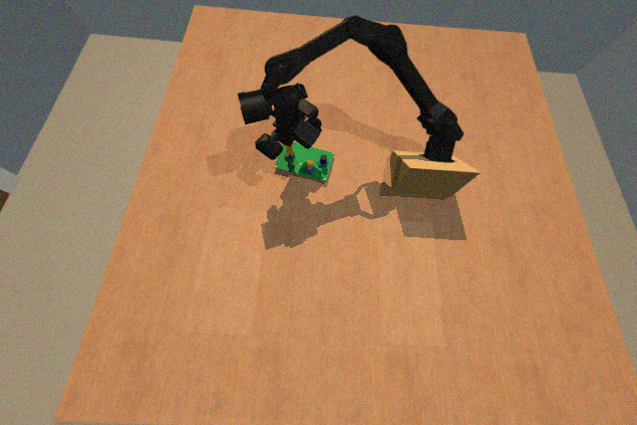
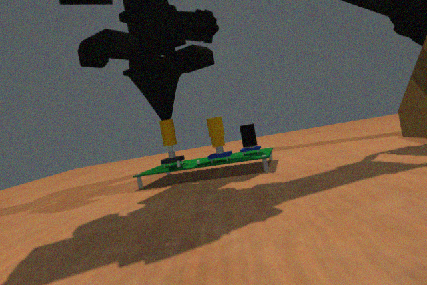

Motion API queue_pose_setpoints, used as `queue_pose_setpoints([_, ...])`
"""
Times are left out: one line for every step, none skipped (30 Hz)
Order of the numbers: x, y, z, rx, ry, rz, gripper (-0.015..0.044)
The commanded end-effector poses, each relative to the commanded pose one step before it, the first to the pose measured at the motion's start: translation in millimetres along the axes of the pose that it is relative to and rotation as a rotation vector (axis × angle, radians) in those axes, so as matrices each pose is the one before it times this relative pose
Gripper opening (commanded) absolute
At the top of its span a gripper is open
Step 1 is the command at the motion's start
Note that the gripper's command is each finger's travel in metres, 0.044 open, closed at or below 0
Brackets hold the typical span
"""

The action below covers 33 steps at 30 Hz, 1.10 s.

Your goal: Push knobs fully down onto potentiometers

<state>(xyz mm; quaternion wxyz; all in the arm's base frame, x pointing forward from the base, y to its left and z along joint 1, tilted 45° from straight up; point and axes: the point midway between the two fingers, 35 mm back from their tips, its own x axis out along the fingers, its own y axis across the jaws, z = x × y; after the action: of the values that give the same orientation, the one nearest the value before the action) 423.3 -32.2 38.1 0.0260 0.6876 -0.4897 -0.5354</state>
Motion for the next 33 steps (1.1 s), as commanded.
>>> queue_pose_setpoints([2.54,0.6,-1.47,-0.001,0.00388,0.00275,0.0])
queue_pose_setpoints([0.64,0.0,0.0,0.0,0.00002,0.00002,0.0])
queue_pose_setpoints([0.58,0.01,0.0,0.0,0.00002,0.00002,0.0])
queue_pose_setpoints([0.21,0.0,0.0,0.0,0.00001,0.00001,0.0])
queue_pose_setpoints([0.0,0.0,0.0,0.0,0.0,0.0,0.0])
queue_pose_setpoints([0.0,0.0,0.0,0.0,0.0,0.0,0.0])
queue_pose_setpoints([0.0,0.0,0.0,0.0,0.0,0.0,0.0])
queue_pose_setpoints([0.0,0.0,0.0,0.0,0.0,0.0,0.0])
queue_pose_setpoints([0.0,0.0,0.0,0.0,0.0,0.0,0.0])
queue_pose_setpoints([0.0,0.0,0.0,0.0,0.0,0.0,0.0])
queue_pose_setpoints([0.0,0.0,0.0,0.0,0.0,0.0,0.0])
queue_pose_setpoints([0.0,0.0,0.0,0.0,0.0,0.0,0.0])
queue_pose_setpoints([0.0,0.0,0.0,0.0,0.0,0.0,0.0])
queue_pose_setpoints([0.21,0.0,0.0,0.0,0.00001,0.00001,0.0])
queue_pose_setpoints([0.45,0.0,0.0,0.0,0.00001,0.00001,0.0])
queue_pose_setpoints([0.51,0.0,0.0,0.0,0.00002,0.00002,0.0])
queue_pose_setpoints([0.63,0.0,0.0,0.0,0.00002,0.00002,0.0])
queue_pose_setpoints([0.58,0.01,0.0,0.0,0.00002,0.00002,0.0])
queue_pose_setpoints([0.21,0.0,0.0,0.0,0.00001,0.00001,0.0])
queue_pose_setpoints([0.0,0.0,0.0,0.0,0.0,0.0,0.0])
queue_pose_setpoints([0.0,0.0,0.0,0.0,0.0,0.0,0.0])
queue_pose_setpoints([0.0,0.0,0.0,0.0,0.0,0.0,0.0])
queue_pose_setpoints([0.0,0.0,0.0,0.0,0.0,0.0,0.0])
queue_pose_setpoints([0.0,0.0,0.0,0.0,0.0,0.0,0.0])
queue_pose_setpoints([0.0,0.0,0.0,0.0,0.0,0.0,0.0])
queue_pose_setpoints([0.0,0.0,0.0,0.0,0.0,0.0,0.0])
queue_pose_setpoints([0.0,0.0,0.0,0.0,0.0,0.0,0.0])
queue_pose_setpoints([0.0,0.0,0.0,0.0,0.0,0.0,0.0])
queue_pose_setpoints([0.17,0.0,0.0,0.0,0.00001,0.0,0.0])
queue_pose_setpoints([0.36,0.0,0.0,0.0,0.00001,0.00001,0.0])
queue_pose_setpoints([0.23,0.0,0.0,0.0,0.00001,0.0,0.0])
queue_pose_setpoints([0.0,0.0,0.0,0.0,0.0,0.0,0.0])
queue_pose_setpoints([0.0,0.0,0.0,0.0,0.0,0.0,0.0])
